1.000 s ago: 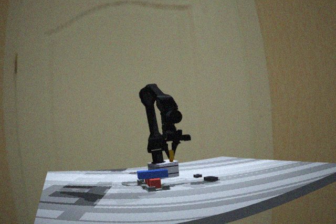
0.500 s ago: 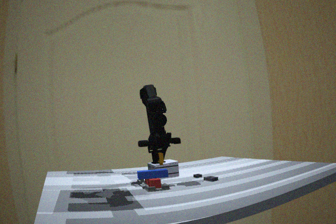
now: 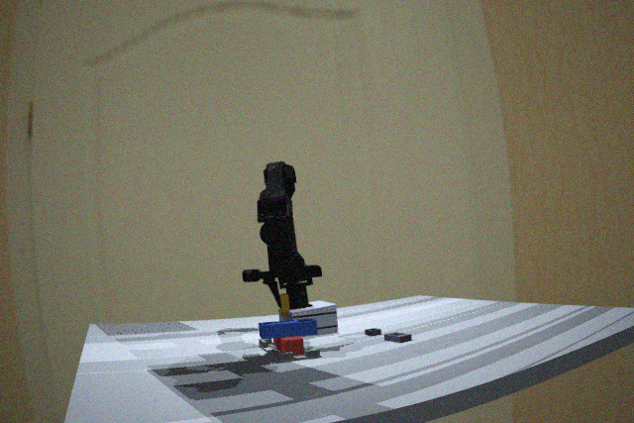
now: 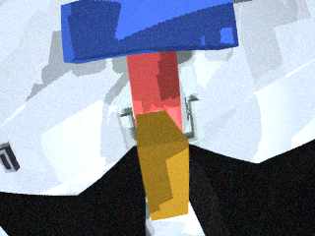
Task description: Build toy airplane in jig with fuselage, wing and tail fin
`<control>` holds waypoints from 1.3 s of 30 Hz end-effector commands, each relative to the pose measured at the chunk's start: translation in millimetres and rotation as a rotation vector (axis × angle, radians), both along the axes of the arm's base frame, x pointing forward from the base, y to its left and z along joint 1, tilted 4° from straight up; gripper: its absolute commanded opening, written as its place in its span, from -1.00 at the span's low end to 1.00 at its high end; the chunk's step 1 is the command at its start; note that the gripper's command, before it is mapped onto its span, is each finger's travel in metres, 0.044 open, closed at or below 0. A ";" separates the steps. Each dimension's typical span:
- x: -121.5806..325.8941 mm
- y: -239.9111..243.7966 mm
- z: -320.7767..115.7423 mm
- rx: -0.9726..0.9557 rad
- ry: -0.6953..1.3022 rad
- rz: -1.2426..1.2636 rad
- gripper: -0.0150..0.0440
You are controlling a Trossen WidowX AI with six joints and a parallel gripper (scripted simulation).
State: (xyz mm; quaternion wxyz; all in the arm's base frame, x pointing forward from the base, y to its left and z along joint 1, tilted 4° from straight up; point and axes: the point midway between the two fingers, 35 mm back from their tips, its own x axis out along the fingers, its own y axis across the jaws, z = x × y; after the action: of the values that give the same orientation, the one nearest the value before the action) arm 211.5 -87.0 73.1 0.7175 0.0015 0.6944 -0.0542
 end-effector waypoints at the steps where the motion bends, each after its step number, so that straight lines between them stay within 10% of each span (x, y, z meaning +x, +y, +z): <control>1: -5.9 -9.4 -2.7 -0.001 0.003 -0.001 -0.49; 39: -4.7 -12.2 -26.4 -0.001 0.003 -0.001 -0.27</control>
State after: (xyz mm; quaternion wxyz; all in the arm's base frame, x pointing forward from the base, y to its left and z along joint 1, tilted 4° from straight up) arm 207.9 -99.1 53.2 0.7181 0.0027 0.6937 -0.0564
